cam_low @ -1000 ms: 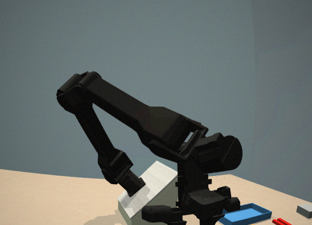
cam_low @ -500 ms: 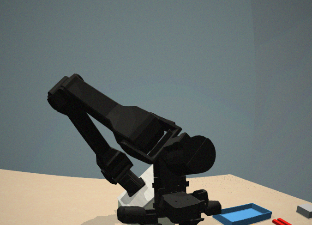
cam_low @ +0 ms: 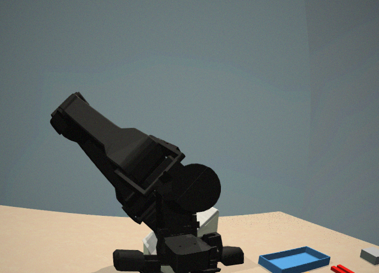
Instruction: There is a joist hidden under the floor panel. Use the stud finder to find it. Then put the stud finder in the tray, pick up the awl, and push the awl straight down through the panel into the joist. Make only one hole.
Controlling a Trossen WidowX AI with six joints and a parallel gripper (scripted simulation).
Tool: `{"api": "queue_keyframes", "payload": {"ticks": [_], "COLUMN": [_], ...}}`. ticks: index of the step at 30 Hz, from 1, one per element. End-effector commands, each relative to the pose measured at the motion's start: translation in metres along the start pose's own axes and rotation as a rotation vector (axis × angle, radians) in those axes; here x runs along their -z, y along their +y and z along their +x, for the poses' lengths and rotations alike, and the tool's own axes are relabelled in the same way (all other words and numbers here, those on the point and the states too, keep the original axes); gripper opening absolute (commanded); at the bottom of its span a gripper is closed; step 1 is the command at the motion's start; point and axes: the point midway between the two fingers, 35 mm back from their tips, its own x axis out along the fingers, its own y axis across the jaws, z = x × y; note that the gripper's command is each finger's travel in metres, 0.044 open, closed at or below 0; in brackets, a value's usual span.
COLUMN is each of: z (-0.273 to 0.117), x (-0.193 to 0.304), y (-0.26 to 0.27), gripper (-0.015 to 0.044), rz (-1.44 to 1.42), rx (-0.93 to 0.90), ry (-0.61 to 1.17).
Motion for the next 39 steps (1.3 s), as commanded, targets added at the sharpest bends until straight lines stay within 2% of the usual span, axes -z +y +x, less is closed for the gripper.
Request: {"api": "queue_keyframes", "payload": {"ticks": [1,39], "z": [0.000,-0.002], "x": [0.001,0.001], "y": [-0.013,-0.130], "gripper": [0.0000,0.0000], "rz": [0.003,0.002], "rx": [0.003,0.009], "ry": [0.001,0.000]}}
